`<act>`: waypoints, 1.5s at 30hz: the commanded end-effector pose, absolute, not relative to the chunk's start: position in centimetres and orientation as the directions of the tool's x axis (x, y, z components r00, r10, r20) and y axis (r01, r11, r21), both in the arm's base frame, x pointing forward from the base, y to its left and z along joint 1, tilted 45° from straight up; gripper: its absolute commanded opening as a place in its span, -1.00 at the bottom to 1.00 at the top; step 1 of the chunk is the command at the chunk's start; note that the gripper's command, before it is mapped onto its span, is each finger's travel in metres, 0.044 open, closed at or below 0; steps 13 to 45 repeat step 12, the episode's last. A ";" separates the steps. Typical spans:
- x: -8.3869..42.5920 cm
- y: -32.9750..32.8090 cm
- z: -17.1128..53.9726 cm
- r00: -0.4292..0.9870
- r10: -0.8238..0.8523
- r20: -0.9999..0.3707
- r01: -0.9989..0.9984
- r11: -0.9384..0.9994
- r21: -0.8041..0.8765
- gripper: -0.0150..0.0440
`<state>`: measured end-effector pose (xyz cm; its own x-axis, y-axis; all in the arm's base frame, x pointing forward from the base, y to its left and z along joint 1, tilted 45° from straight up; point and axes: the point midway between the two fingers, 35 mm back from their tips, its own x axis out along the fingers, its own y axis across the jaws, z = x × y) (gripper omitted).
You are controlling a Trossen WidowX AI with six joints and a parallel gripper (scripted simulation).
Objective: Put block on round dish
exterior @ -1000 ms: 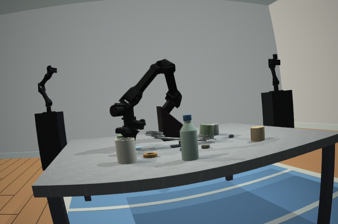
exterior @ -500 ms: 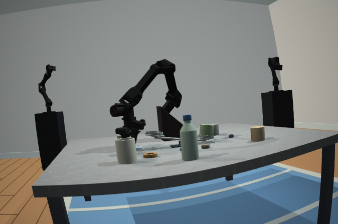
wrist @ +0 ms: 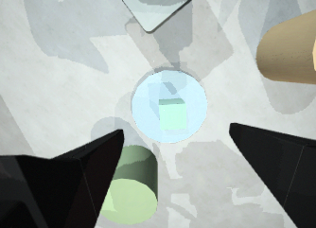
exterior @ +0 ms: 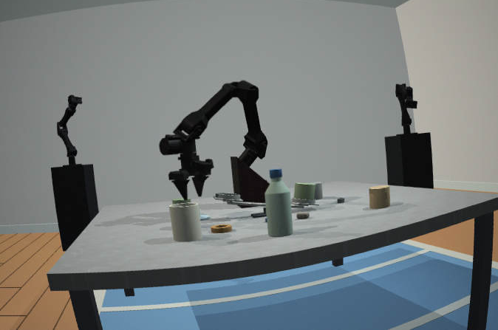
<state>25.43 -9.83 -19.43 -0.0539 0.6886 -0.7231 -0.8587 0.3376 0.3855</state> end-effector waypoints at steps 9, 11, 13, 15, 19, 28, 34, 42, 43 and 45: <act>25.5 -13.0 -16.2 -0.044 0.683 -0.729 -0.859 0.347 0.377 1.00; 25.5 -13.0 -16.2 -0.044 0.683 -0.729 -0.859 0.347 0.377 1.00; 25.5 -13.0 -16.2 -0.044 0.683 -0.729 -0.859 0.347 0.377 1.00; 25.5 -13.0 -16.2 -0.044 0.683 -0.729 -0.859 0.347 0.377 1.00; 25.5 -13.0 -16.2 -0.044 0.683 -0.729 -0.859 0.347 0.377 1.00; 25.5 -13.0 -16.2 -0.044 0.683 -0.729 -0.859 0.347 0.377 1.00; 25.5 -13.0 -16.2 -0.044 0.683 -0.729 -0.859 0.347 0.377 1.00; 25.5 -13.0 -16.2 -0.044 0.683 -0.729 -0.859 0.347 0.377 1.00; 25.5 -13.0 -16.2 -0.044 0.683 -0.729 -0.859 0.347 0.377 1.00; 25.5 -13.0 -16.2 -0.044 0.683 -0.729 -0.859 0.347 0.377 1.00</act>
